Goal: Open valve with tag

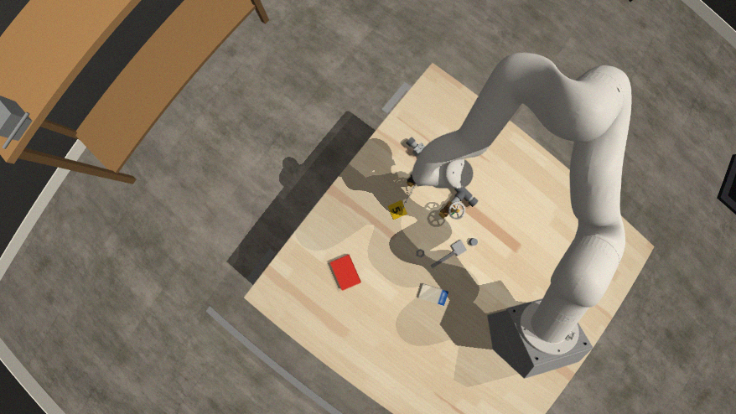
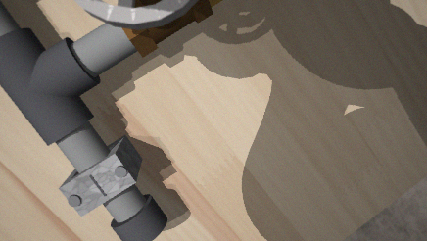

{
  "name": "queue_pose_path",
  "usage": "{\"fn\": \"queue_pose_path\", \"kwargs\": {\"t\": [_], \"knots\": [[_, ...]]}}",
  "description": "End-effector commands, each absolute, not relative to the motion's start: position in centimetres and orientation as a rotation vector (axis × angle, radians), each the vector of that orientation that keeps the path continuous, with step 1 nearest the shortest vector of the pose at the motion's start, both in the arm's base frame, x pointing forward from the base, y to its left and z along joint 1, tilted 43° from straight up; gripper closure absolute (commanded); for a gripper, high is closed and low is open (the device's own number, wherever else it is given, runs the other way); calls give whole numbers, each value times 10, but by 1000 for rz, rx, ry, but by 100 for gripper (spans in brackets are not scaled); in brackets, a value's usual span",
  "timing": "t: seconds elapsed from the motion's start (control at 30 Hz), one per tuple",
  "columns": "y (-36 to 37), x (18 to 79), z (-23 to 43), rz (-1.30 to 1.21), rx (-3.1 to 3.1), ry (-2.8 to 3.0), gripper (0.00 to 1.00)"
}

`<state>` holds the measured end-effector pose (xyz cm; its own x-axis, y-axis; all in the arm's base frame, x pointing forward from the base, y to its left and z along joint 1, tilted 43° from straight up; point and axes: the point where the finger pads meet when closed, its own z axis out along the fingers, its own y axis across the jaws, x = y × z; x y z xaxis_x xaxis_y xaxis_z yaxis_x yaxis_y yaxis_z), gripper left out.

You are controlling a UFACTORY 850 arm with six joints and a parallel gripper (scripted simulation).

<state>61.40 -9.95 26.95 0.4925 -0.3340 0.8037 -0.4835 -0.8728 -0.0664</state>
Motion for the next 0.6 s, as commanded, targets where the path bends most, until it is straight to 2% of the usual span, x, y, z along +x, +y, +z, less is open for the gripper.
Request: {"fn": "queue_pose_path", "kwargs": {"t": [0.0, 0.57], "knots": [[-99, 614, 270, 1202, 2542, -351, 100], [-99, 614, 270, 880, 2279, 656, 100]]}}
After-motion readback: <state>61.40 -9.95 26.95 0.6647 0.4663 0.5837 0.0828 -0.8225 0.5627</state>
